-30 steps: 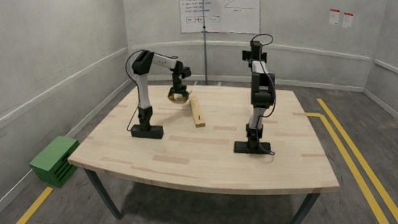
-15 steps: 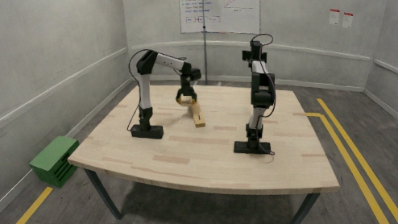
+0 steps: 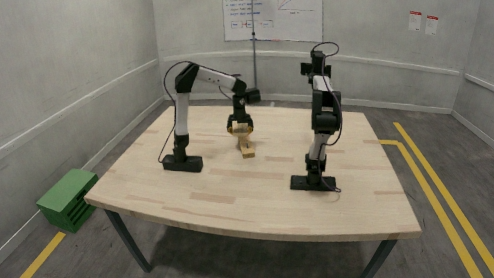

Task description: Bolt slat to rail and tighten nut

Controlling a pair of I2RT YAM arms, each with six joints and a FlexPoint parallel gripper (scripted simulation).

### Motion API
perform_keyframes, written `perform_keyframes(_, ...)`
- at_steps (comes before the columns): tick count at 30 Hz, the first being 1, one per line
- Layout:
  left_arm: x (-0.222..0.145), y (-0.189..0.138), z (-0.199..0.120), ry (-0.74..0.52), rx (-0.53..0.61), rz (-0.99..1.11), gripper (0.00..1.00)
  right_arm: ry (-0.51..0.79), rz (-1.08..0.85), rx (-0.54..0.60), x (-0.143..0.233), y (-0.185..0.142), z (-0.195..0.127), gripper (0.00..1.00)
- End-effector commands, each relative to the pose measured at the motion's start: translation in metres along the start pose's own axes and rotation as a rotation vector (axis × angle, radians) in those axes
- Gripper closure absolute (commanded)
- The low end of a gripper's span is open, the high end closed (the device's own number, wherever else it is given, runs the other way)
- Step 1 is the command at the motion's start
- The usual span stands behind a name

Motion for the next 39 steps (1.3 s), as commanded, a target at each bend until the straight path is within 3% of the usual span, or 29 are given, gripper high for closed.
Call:
perform_keyframes(1, -0.019, -0.004, -0.005, -0.021, -0.027, -0.084, 0.33, 0.006, 0.006, -0.019, 0.002, 0.006, -0.001, 0.00)
perform_keyframes(11, -0.043, -0.031, 0.000, -0.012, -0.024, -0.144, 0.33, 0.006, 0.006, -0.019, 0.002, 0.006, -0.001, 0.00)
perform_keyframes(39, -0.040, -0.033, 0.000, -0.010, -0.019, -0.142, 0.33, 0.006, 0.006, -0.019, 0.002, 0.006, -0.001, 0.00)
Point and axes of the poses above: on each arm, the point where the finger pads meet when closed, its own z axis out along the fingers, its own x axis across the jaws, y = z × x, the point moved 2 cm from there along -z, back along the fingers, and after that the axes turned 10 degrees about z, right-handed, at the moved point
